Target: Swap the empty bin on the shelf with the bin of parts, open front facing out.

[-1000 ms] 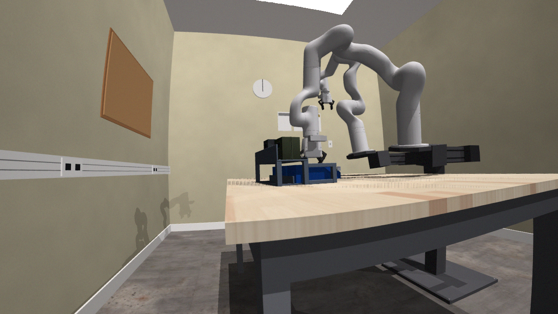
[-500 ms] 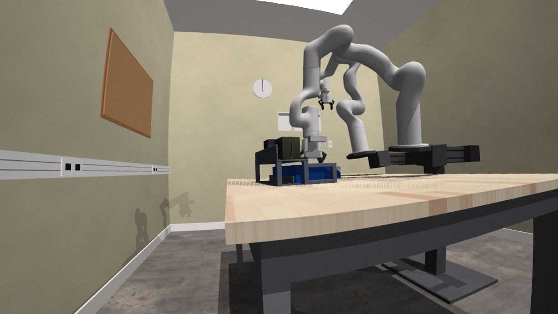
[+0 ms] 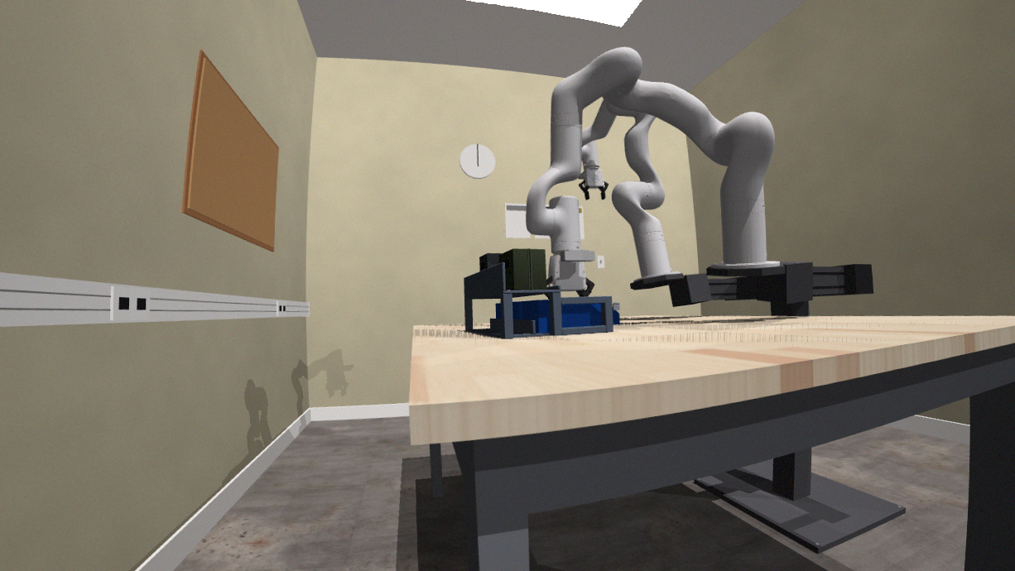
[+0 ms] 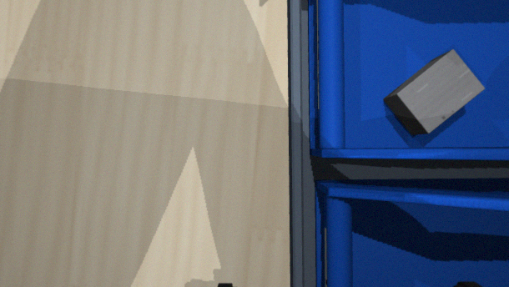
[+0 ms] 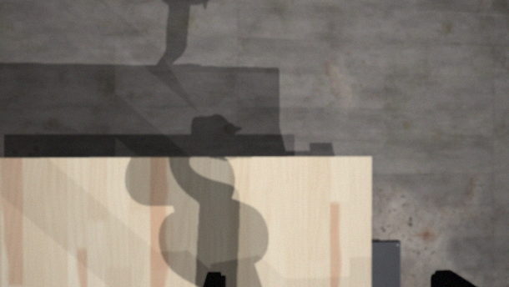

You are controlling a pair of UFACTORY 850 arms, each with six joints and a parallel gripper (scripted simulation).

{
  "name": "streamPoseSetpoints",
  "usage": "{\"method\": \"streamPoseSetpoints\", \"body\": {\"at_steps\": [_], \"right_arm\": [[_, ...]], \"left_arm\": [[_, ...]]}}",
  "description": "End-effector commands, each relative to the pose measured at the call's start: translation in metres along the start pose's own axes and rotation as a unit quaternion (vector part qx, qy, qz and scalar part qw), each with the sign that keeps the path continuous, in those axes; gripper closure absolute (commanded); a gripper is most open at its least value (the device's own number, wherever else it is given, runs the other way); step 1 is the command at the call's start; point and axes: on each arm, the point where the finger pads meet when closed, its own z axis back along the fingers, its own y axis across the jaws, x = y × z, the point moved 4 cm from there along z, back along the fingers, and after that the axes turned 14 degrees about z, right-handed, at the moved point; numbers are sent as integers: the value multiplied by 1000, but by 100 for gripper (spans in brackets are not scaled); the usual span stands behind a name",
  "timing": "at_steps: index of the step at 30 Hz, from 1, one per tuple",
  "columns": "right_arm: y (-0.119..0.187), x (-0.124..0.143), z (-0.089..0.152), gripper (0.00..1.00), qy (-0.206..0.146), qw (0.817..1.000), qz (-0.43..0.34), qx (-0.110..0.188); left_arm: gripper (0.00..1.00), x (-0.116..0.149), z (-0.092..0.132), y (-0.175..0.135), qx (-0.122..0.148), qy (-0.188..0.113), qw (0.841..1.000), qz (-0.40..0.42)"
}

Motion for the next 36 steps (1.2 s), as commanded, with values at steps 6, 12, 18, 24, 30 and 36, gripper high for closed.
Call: {"method": "streamPoseSetpoints", "body": {"at_steps": [6, 12, 18, 24, 30, 36], "right_arm": [[0, 0, 1, 0, 1, 1000, 0, 0], [0, 0, 1, 0, 1, 1000, 0, 0], [0, 0, 1, 0, 1, 1000, 0, 0], [0, 0, 1, 0, 1, 1000, 0, 0], [0, 0, 1, 0, 1, 1000, 0, 0], [0, 0, 1, 0, 1, 1000, 0, 0]], "left_arm": [[5, 0, -5, 1, 1, -1, 1000, 0], [5, 0, -7, 1, 1, -1, 1000, 0], [5, 0, -9, 1, 1, -1, 1000, 0], [5, 0, -9, 1, 1, -1, 1000, 0], [5, 0, -9, 1, 1, -1, 1000, 0], [100, 0, -9, 1, 1, -1, 1000, 0]]}}
